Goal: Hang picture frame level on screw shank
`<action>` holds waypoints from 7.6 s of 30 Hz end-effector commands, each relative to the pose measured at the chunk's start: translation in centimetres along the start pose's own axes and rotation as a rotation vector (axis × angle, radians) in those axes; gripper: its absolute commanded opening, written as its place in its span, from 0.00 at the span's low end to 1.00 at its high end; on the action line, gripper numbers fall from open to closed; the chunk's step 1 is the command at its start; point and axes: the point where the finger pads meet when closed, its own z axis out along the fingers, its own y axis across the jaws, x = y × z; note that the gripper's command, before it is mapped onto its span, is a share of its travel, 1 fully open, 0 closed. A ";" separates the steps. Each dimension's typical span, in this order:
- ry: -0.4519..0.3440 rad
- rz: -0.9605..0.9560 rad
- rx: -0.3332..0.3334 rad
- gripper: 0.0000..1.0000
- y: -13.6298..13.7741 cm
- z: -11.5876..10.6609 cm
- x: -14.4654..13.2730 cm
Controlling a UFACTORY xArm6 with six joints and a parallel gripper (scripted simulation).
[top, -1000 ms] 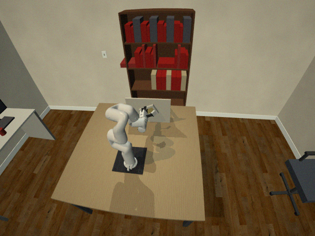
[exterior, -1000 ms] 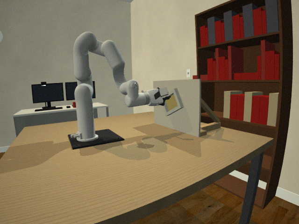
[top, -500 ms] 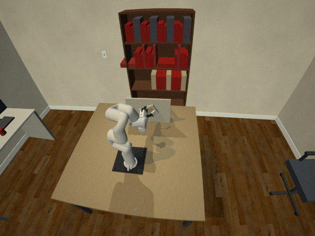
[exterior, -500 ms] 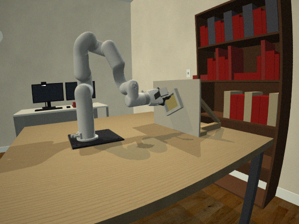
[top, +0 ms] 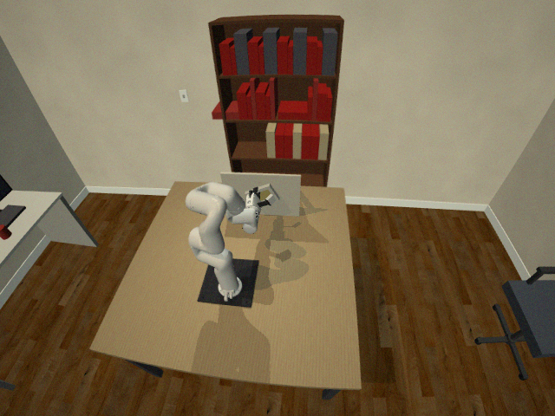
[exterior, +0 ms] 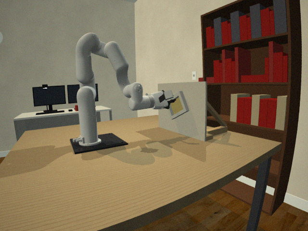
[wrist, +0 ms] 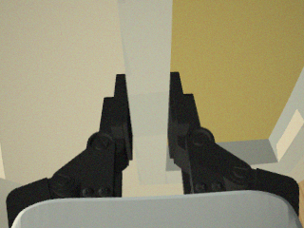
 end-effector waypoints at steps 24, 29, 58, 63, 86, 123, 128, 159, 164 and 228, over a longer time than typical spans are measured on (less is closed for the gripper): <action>0.001 -0.001 0.003 0.00 -0.5 0.1 0.1; 0.001 -0.001 0.003 0.00 -0.5 0.1 0.1; 0.002 0.004 0.003 0.00 -0.5 0.1 0.1; 0.002 0.007 0.003 0.00 -0.5 0.1 0.1; 0.005 0.054 0.003 0.00 -0.6 0.1 0.4; 0.013 0.211 0.003 0.00 -0.8 0.1 1.3; 0.015 0.238 0.003 0.00 -0.8 0.1 1.5; 0.022 0.371 0.003 0.00 -0.6 0.1 2.3; 0.023 0.383 0.003 0.00 -0.6 0.1 2.3; 0.026 0.442 0.003 0.00 -0.4 0.1 2.6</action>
